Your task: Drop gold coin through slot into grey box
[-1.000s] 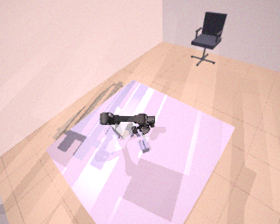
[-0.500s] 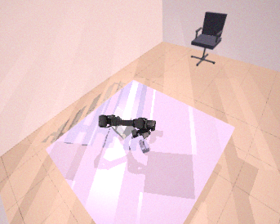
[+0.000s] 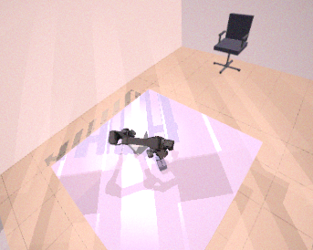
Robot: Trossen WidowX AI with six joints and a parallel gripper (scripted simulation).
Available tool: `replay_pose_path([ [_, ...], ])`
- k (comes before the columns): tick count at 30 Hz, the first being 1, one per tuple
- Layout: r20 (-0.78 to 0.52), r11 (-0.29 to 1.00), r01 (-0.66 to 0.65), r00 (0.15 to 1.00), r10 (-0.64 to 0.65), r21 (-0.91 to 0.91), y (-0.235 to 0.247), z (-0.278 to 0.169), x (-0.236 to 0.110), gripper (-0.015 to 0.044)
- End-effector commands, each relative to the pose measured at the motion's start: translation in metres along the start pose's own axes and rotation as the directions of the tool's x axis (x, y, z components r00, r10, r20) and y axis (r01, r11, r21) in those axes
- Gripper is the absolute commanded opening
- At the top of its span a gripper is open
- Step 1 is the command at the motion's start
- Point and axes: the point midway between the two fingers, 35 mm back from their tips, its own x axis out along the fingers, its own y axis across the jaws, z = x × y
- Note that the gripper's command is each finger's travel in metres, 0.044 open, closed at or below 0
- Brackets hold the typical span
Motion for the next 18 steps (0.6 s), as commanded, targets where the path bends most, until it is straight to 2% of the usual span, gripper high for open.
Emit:
replay_pose_path([
  [1,0.007,1.0,0.0,1.0,0.0,0.003,-0.005,0.01,-0.002,0.0],
  [8,0.009,1.0,0.005,1.0,-0.005,0.003,-0.013,0.023,-0.001,0.0],
  [18,0.004,1.0,0.006,1.0,-0.006,0.004,-0.011,0.019,0.001,0.0],
])
